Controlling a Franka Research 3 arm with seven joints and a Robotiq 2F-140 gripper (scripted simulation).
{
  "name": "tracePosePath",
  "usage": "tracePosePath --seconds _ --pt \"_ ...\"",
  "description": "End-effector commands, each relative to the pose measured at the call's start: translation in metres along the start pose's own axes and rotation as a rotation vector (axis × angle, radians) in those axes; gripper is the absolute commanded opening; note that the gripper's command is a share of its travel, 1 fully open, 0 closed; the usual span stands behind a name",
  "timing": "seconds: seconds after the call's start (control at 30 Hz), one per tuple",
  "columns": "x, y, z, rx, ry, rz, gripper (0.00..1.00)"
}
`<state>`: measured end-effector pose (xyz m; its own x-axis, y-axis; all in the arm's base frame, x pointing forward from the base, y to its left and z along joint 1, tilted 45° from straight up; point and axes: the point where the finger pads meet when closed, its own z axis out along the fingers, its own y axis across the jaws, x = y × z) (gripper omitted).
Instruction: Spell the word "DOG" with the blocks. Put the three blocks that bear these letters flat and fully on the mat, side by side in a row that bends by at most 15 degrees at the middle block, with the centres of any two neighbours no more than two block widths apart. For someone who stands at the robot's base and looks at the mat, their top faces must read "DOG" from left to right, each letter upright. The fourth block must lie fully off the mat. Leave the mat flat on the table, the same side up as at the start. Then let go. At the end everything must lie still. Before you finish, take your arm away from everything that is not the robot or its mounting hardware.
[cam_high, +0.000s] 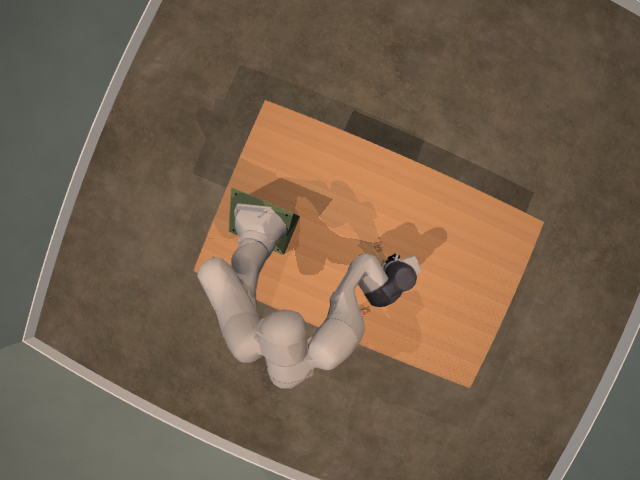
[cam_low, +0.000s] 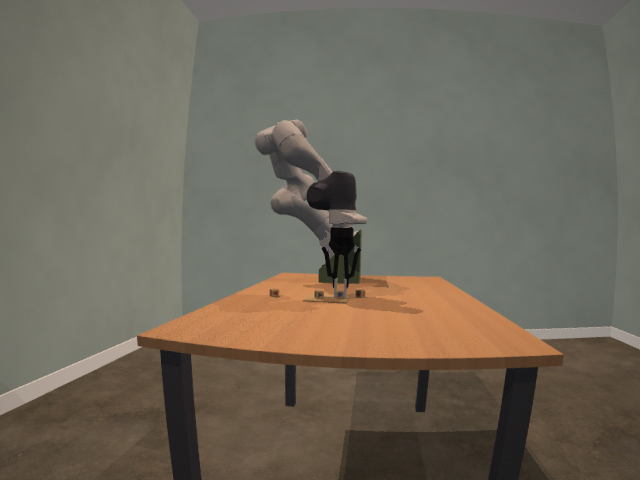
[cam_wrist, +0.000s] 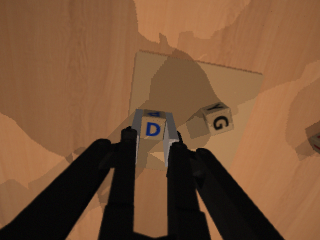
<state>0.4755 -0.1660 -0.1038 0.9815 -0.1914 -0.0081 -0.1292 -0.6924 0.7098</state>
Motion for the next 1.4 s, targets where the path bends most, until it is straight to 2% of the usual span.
tracePosePath --seconds 0.0,0.17,0.33,0.4,0.63,0.77,1.37 --pt "0.001 -0.001 0.000 0.002 0.003 0.005 0.13" --pt "0.001 -0.001 -0.003 0.002 0.003 0.005 0.13" --pt "0.001 -0.001 -0.025 0.002 0.003 0.005 0.13" --pt "0.001 -0.001 -0.025 0.002 0.003 0.005 0.13" --pt "0.001 0.000 -0.076 0.002 0.003 0.005 0.13" --pt "0.001 0.000 -0.096 0.002 0.003 0.005 0.13" --pt "0.003 0.001 -0.101 0.002 0.003 0.036 0.13"
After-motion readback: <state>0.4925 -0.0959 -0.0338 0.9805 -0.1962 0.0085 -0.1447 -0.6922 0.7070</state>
